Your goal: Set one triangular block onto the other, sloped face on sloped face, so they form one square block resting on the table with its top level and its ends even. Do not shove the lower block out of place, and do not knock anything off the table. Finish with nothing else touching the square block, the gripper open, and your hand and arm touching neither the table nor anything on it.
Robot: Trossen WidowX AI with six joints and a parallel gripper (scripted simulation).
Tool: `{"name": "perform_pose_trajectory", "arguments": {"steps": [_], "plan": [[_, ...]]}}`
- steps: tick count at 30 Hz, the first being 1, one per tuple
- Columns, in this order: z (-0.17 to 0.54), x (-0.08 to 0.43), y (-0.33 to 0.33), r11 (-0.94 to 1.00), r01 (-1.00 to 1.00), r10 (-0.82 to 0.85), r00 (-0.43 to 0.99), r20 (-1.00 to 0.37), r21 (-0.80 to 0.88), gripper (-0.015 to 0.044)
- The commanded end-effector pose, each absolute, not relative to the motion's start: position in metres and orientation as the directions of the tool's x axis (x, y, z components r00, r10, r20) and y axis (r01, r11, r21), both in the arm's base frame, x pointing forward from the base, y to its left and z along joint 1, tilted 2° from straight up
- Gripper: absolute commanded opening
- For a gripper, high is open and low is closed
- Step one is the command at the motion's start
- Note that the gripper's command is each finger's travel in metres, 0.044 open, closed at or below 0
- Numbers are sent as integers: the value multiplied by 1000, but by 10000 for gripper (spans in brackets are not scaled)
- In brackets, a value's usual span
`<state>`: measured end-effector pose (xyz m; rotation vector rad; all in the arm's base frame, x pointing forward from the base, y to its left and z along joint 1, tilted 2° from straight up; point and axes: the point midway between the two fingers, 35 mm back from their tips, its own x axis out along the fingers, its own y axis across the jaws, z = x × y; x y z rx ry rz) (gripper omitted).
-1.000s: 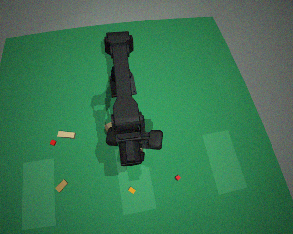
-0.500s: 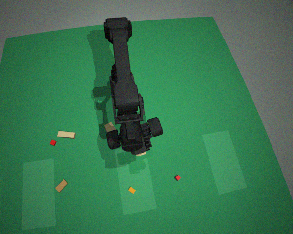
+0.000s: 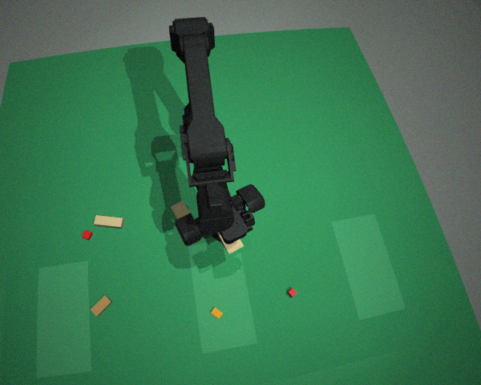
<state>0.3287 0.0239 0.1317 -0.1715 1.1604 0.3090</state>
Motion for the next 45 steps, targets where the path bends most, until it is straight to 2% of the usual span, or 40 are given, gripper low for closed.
{"name": "perform_pose_trajectory", "arguments": {"steps": [1, 25, 45], "plan": [[134, 326, 17, 943, -334, 144, 371, -918, 13, 0], [158, 257, -69, 941, -338, 124, 336, -934, 4, 0], [177, 187, -103, 943, -333, 130, 344, -930, 9, 0]]}}
